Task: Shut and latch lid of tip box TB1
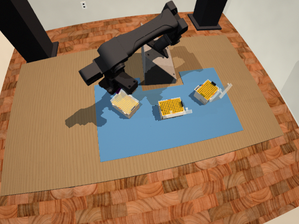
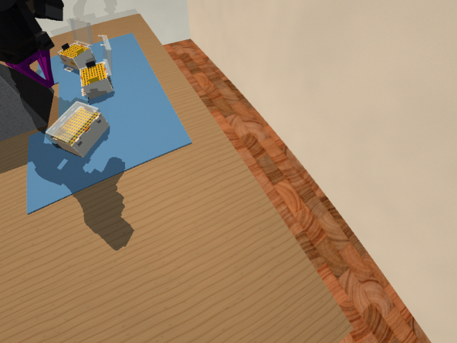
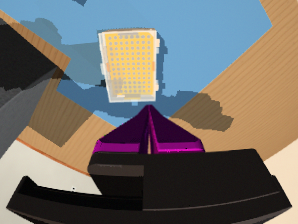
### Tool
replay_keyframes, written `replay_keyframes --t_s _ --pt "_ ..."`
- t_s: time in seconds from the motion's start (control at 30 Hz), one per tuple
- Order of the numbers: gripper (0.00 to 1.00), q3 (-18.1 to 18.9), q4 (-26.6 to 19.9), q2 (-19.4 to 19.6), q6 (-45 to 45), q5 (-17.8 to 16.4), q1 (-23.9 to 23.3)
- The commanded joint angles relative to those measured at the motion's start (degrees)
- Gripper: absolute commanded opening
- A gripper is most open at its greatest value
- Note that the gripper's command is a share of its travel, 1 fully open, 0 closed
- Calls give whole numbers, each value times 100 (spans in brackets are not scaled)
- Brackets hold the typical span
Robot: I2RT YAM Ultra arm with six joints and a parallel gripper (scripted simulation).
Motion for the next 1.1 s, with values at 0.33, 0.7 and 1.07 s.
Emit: replay_keyframes --t_s 0.33,0.7,1.07 --pt "0 31 -68 -40 -4 0 -60" --pt "0 -813 510 -347 78 -52 28" --pt "0 -1654 1122 -628 182 -118 139"
